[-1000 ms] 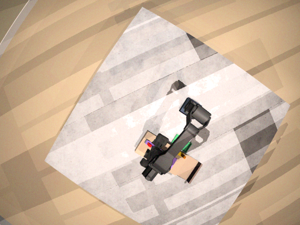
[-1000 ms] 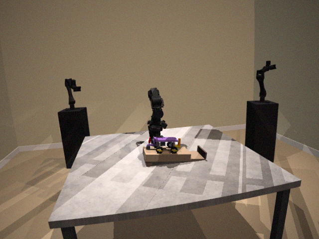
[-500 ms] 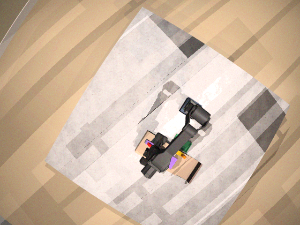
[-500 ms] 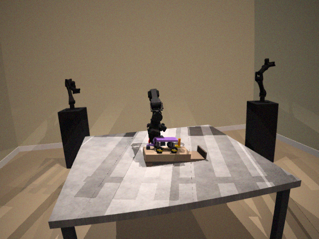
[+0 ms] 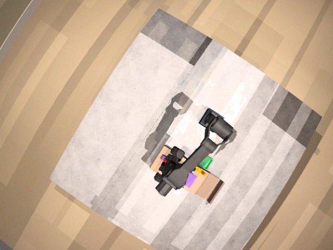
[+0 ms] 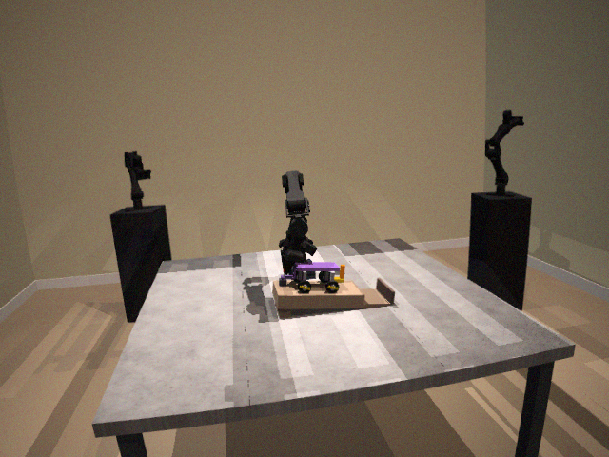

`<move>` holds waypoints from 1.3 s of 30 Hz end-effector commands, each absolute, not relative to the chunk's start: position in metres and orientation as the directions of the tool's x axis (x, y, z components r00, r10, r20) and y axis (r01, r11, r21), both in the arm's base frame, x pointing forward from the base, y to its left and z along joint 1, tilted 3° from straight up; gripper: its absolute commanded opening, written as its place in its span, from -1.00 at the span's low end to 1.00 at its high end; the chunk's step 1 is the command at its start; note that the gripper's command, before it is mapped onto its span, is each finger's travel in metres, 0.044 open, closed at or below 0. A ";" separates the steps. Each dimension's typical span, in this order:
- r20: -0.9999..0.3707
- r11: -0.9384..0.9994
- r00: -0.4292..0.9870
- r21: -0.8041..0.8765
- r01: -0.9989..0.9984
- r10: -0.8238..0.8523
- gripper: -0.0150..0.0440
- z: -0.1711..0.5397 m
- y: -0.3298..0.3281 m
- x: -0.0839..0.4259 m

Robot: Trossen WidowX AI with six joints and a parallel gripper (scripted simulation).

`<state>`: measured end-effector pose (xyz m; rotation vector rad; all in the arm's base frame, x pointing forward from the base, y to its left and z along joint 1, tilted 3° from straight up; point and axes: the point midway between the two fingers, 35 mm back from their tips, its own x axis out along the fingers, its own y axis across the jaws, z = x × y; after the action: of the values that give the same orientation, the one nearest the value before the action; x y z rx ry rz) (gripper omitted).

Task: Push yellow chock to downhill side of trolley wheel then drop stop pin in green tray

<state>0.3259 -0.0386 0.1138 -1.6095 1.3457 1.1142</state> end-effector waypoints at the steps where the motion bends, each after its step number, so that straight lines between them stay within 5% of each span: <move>1: -0.940 -0.169 0.070 -0.013 -0.986 -0.335 -0.31 0.114 -0.038 0.326; 9: -0.940 -0.169 0.070 -0.013 -0.986 -0.335 -0.49 0.114 -0.038 0.326; 39: -0.938 -0.170 0.070 -0.013 -0.985 -0.338 -0.49 0.130 -0.034 0.323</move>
<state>0.3235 -0.0349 0.1253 -1.6112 1.3485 1.1225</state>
